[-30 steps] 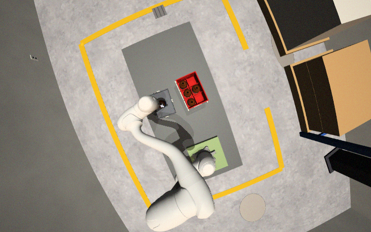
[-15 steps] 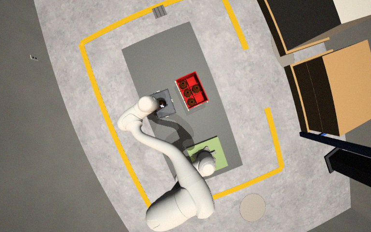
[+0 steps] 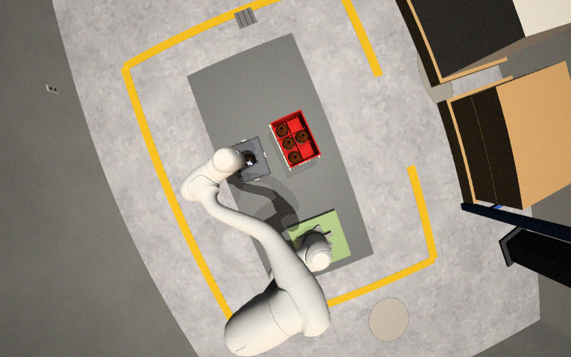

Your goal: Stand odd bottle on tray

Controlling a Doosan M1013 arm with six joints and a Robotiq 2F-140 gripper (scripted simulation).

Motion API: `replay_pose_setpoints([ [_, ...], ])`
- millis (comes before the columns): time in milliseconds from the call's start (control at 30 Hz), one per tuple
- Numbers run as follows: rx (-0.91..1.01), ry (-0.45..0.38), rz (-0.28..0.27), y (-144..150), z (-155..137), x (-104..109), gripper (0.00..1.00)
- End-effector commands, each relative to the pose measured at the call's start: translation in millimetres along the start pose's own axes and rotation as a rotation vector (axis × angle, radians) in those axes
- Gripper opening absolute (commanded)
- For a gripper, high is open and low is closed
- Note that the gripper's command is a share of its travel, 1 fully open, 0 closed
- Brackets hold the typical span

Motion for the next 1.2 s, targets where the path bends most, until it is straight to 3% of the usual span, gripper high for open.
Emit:
replay_pose_setpoints([
  [0, -0.001, -0.001, 0.001, -0.2, -2.1, -4.3, 0.0],
  [100, -0.001, -0.001, 0.001, -0.2, -2.1, -4.3, 0.0],
  [133, -0.001, -0.001, 0.001, -0.2, -2.1, -4.3, 1.0],
  [1167, -0.001, -0.001, 0.001, -0.2, -2.1, -4.3, 1.0],
])
Point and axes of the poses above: the point where the finger pads meet when closed, its own x axis back along the fingers, its own y axis across the jaws, z = x × y, the point moved 2 cm from there along x, back along the fingers, and after that the axes turned 8 degrees about -x, right-handed, at the moved point
